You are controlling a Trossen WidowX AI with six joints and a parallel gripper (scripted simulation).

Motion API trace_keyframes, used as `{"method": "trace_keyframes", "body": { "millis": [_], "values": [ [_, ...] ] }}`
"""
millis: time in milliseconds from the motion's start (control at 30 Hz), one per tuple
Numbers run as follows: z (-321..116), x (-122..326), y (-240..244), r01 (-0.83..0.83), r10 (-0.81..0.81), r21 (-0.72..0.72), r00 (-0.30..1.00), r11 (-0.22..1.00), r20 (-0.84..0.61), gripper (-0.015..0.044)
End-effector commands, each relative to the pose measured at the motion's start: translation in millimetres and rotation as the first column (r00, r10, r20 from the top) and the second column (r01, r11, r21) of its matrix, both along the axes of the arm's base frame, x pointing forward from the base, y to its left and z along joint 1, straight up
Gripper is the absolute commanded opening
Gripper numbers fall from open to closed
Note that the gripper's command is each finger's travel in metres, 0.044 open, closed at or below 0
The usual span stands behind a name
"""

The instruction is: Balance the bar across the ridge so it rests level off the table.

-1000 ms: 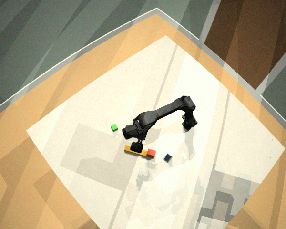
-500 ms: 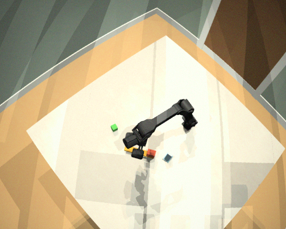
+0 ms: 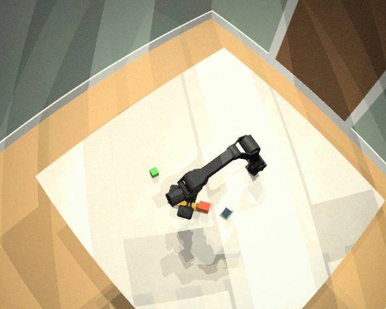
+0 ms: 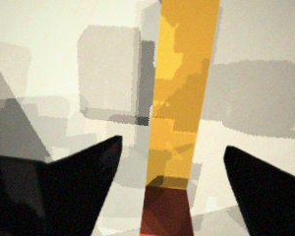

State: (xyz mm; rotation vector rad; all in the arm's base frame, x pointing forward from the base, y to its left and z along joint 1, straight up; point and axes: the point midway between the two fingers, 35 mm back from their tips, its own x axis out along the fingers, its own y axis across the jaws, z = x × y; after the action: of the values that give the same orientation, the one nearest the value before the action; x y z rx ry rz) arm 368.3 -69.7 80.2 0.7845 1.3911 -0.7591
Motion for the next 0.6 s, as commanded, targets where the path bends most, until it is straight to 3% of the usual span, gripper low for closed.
{"method": "trace_keyframes", "body": {
  "millis": [0,567],
  "values": [
    [-5,-1,0,0.003,-0.003,-0.002,1.0,1.0,-0.007,0.0315],
    [-29,0,0,0.003,-0.003,-0.002,1.0,1.0,-0.007,0.0315]
  ]
}}
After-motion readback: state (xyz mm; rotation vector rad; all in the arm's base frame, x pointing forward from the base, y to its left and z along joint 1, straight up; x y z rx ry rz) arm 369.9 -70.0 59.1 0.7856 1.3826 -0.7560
